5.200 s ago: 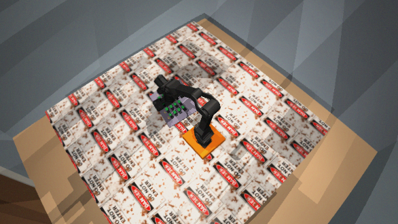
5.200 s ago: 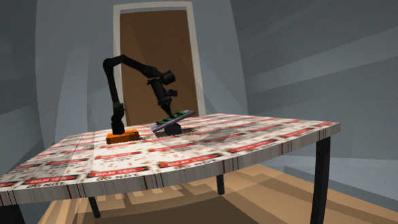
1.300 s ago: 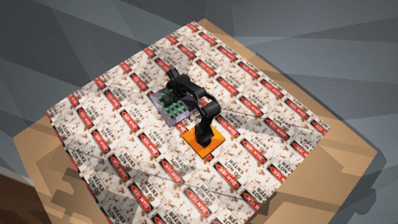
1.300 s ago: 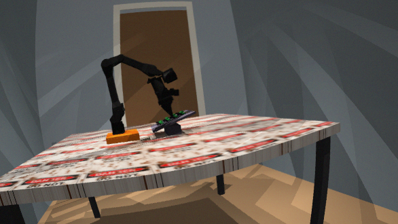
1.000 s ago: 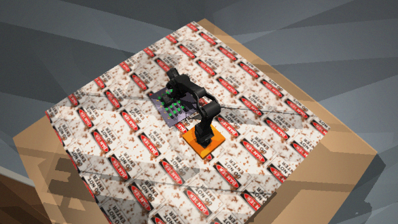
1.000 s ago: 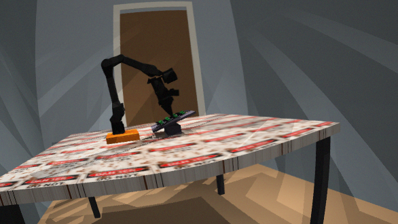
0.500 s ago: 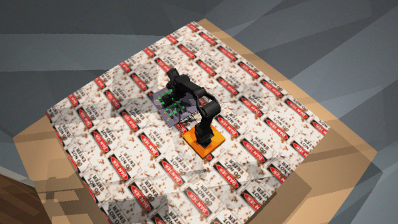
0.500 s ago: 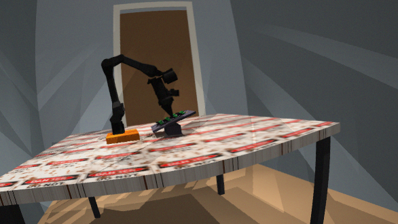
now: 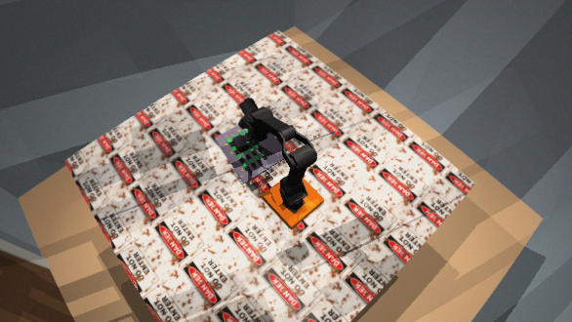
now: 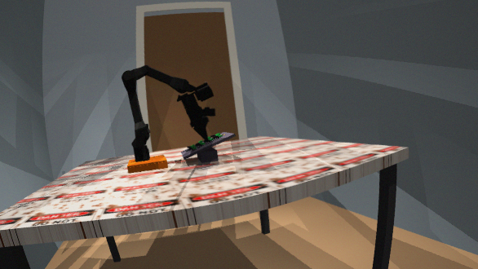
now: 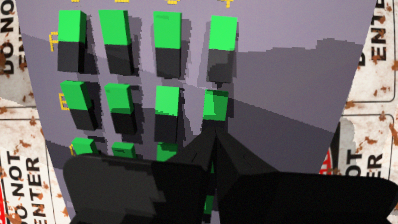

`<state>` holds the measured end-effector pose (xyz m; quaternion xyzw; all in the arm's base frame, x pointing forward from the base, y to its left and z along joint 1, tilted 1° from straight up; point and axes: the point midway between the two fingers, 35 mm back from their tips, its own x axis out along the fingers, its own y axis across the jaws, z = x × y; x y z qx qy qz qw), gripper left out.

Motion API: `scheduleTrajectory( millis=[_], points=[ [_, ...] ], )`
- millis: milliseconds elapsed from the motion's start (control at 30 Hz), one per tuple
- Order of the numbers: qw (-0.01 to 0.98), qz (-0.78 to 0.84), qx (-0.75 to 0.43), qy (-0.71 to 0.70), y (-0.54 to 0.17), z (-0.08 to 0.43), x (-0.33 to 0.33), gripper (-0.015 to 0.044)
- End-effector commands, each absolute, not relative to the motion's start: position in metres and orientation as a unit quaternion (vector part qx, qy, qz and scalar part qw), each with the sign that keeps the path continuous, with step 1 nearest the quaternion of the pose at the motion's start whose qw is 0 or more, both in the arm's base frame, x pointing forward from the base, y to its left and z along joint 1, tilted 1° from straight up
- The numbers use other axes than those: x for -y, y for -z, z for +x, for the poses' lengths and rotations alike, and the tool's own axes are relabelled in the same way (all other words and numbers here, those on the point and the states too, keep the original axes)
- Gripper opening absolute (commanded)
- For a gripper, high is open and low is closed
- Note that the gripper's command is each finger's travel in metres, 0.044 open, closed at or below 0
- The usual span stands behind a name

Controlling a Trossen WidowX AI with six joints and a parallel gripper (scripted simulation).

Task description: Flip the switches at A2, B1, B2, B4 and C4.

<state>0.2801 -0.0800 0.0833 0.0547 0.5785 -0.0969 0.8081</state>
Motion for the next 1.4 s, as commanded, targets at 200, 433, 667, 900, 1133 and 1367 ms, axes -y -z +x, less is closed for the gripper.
scheduleTrajectory(
  millis=[200, 433, 667, 900, 1133, 1367],
  points=[
    [0.807, 0.055, -0.58, 0.094, -0.08, 0.281, 0.08, 0.0],
    [0.799, 0.056, -0.591, 0.093, -0.144, 0.263, 0.074, 0.0],
    [0.799, 0.056, -0.592, 0.093, -0.137, 0.239, 0.069, 0.0],
    [0.802, 0.055, -0.587, 0.093, -0.115, 0.231, 0.068, 0.0],
    [0.806, 0.055, -0.582, 0.094, -0.098, 0.234, 0.069, 0.0],
    [0.806, 0.055, -0.582, 0.094, -0.088, 0.237, 0.07, 0.0]
  ],
)
